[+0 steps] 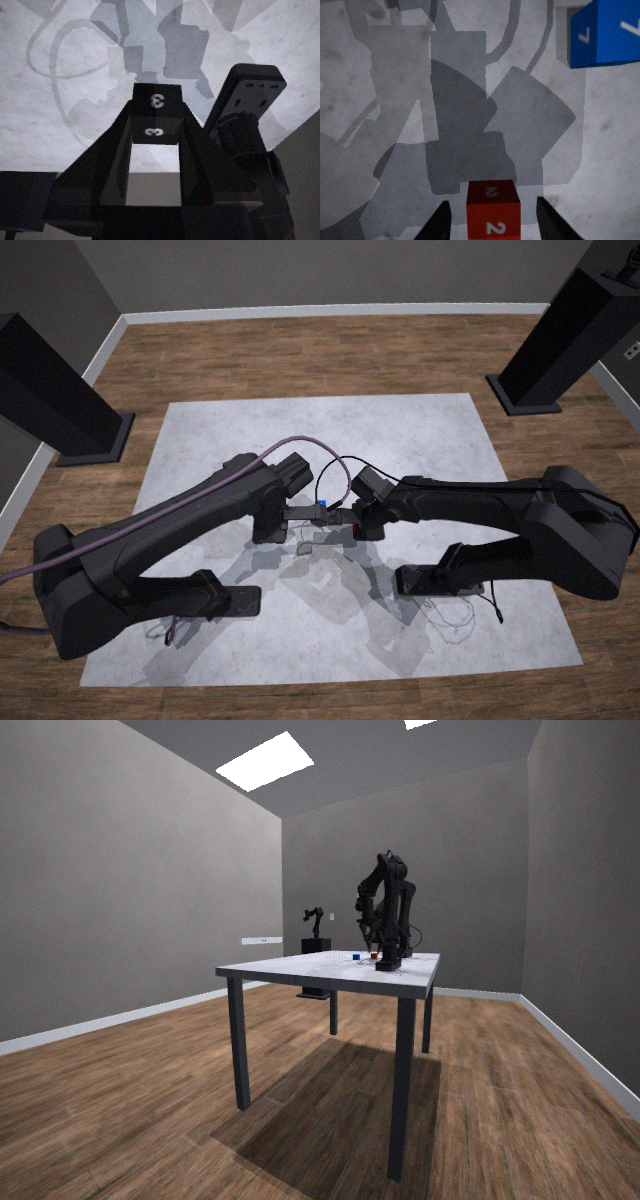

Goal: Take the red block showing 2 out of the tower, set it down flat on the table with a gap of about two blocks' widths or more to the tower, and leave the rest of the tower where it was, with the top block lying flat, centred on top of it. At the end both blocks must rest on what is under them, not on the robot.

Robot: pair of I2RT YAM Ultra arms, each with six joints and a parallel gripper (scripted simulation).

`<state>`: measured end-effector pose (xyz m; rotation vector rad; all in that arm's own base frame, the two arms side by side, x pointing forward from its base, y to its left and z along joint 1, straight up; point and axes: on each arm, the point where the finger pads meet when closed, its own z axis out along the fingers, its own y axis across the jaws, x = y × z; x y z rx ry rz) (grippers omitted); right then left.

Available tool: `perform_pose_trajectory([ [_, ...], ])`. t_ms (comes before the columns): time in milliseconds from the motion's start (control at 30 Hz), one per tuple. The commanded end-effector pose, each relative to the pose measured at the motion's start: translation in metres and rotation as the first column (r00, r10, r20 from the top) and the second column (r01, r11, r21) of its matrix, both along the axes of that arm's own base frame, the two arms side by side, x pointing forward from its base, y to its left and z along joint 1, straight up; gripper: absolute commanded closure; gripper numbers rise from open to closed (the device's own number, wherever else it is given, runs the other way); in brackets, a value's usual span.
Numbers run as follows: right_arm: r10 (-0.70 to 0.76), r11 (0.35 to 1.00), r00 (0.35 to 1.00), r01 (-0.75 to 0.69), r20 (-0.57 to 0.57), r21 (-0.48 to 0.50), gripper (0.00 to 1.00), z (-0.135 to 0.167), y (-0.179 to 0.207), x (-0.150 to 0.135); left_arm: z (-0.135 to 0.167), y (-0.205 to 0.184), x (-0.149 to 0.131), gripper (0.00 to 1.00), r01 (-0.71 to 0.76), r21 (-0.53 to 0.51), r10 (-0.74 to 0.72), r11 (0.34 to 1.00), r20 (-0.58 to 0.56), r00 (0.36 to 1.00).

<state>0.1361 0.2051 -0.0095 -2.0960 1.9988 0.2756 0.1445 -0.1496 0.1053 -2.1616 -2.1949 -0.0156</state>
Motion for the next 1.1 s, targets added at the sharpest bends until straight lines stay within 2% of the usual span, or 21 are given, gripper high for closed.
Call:
perform_pose_trajectory([
  [0,-0.003,1.000,1.000,0.003,-0.004,0.019,0.44,0.013,0.004,0.000,0.010,-0.005,0.003,0.73,0.005,-0.033,-0.004,0.999,0.031,1.000],
  [167,-0.006,1.000,1.000,0.006,-0.002,0.018,0.44,0.021,0.000,0.002,0.010,-0.005,0.003,0.73,0.005,-0.033,-0.004,0.999,0.031,1.000],
  [300,-0.002,1.000,1.000,0.002,0.000,0.018,0.00,0.035,-0.003,0.002,0.010,-0.005,0.003,0.73,0.005,-0.033,-0.004,0.999,0.031,1.000],
  [467,-0.005,1.000,1.000,0.005,-0.001,0.006,0.00,0.058,-0.013,0.001,0.010,-0.005,0.003,0.73,0.005,-0.033,-0.004,0.999,0.031,1.000],
  [833,-0.005,0.999,1.000,0.004,-0.026,-0.032,0.00,0.048,-0.019,0.001,0.010,-0.005,0.003,0.73,0.005,-0.033,-0.004,0.999,0.031,1.000],
  [967,-0.088,0.996,0.996,0.088,-0.005,-0.034,0.00,0.056,-0.025,0.018,0.010,-0.005,0.003,0.73,0.005,-0.033,-0.004,0.999,0.031,1.000],
  [1067,-0.259,0.966,0.965,0.259,0.045,0.004,0.00,0.081,-0.030,0.042,0.010,-0.005,0.003,0.73,0.005,-0.033,-0.004,0.999,0.031,1.000],
])
